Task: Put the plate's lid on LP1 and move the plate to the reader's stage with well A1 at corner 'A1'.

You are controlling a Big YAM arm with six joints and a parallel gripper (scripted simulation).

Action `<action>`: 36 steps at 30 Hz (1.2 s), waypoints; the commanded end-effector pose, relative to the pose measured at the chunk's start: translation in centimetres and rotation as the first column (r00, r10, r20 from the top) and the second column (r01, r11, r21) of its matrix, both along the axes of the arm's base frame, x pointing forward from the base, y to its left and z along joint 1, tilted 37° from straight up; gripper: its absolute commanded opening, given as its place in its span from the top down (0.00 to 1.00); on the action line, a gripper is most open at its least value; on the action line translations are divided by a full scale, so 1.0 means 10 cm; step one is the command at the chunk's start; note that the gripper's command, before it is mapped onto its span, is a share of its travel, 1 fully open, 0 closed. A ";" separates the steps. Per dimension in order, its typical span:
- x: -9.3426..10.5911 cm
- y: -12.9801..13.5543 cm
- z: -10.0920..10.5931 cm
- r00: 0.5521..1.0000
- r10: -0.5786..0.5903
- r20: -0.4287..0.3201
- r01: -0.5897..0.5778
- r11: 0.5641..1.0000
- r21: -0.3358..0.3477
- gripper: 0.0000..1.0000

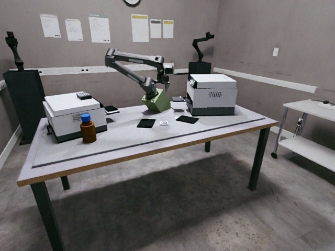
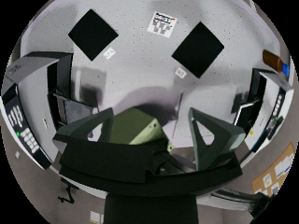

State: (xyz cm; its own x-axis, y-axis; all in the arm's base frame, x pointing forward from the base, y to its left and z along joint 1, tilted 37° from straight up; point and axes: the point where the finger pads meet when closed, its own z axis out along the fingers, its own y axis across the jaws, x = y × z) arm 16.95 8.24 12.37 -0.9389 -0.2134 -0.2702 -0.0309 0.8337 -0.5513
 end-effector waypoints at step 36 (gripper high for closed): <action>0.47 -0.50 0.11 0.873 -0.488 -0.014 0.474 0.840 0.264 0.00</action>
State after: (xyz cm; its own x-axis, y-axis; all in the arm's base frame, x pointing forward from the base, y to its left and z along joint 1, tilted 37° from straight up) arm 20.34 3.24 12.53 -0.9245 0.2637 -0.2754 0.3536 0.8630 -0.3608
